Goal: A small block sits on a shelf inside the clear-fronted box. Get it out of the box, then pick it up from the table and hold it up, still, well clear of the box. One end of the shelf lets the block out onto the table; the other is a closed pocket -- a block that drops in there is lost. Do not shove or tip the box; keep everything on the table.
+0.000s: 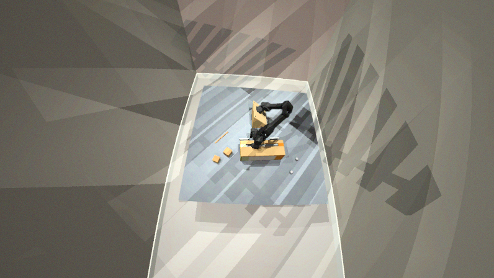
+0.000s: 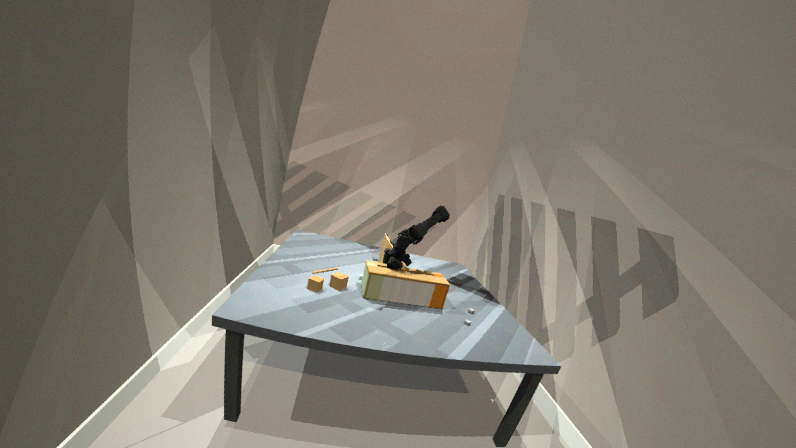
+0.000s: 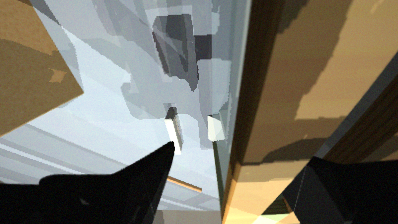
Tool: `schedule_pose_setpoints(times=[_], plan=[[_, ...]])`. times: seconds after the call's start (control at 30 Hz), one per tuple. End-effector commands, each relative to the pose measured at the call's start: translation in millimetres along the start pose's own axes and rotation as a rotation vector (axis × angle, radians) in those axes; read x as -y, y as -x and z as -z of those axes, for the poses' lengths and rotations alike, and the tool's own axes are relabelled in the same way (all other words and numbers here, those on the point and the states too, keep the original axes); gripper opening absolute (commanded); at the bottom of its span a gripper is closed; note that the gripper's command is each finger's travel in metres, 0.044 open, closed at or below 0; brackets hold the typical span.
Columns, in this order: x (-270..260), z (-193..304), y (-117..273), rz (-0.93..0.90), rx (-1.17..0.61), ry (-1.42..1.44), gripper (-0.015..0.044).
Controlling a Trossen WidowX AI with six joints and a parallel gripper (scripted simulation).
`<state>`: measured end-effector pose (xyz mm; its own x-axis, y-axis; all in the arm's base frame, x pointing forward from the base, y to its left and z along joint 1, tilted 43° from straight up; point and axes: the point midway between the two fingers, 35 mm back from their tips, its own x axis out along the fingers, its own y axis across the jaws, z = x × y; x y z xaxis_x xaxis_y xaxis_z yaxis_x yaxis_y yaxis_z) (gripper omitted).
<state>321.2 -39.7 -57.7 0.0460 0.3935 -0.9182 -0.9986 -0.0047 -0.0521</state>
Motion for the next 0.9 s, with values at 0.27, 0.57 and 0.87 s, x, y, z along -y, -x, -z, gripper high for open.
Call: schedule_pose_setpoints(times=[0.27, 0.57, 0.87], plan=[[1.7, 30.9, -8.8, 0.005, -0.009, 0.004, 0.0400], [2.0, 42.8, 26.5, 0.002, -0.007, 0.000, 0.0400], [1.8, 49.4, 49.3, 0.013, -0.005, -0.007, 0.0400]])
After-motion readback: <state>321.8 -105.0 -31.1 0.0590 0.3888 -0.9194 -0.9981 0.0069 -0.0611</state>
